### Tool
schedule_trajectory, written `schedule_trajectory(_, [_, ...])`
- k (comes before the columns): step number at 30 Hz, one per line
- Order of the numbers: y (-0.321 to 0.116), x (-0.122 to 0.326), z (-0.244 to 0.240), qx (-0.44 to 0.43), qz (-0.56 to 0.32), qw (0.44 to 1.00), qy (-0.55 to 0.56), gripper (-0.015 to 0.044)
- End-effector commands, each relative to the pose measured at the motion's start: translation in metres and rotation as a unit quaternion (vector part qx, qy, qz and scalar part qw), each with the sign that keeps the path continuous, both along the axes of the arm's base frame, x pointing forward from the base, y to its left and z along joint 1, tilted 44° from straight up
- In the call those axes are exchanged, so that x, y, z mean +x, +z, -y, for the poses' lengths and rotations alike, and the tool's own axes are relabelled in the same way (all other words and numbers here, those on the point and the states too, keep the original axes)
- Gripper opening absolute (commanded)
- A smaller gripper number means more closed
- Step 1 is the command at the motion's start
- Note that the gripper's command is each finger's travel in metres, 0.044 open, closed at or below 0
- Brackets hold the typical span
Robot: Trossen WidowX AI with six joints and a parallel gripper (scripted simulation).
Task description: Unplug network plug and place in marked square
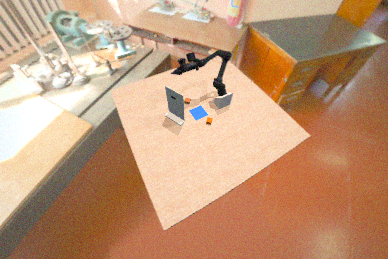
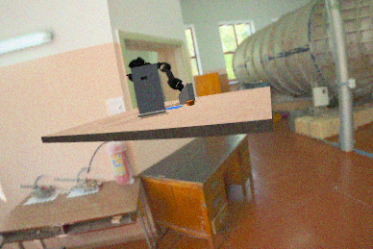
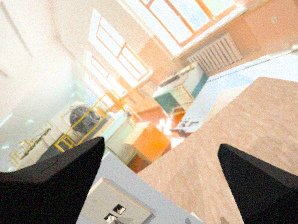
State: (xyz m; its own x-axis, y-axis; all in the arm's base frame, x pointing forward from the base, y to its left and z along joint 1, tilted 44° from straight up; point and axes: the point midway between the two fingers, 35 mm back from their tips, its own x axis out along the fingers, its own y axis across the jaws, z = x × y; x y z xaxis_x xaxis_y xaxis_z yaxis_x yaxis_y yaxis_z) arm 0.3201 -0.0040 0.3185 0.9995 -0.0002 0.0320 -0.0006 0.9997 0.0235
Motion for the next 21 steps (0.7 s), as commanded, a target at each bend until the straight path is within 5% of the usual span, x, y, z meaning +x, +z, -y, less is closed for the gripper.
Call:
schedule_trajectory(1, [-0.001, 0.0, 0.0, 0.001, -0.003, 1.0, 0.002, 0.0374])
schedule_trajectory(9, [-0.054, -0.001, 0.001, 0.069, -0.117, 0.989, 0.063, 0.0164])
schedule_trajectory(21, [-0.119, -0.033, -0.002, 0.258, -0.281, 0.914, 0.138, 0.0156])
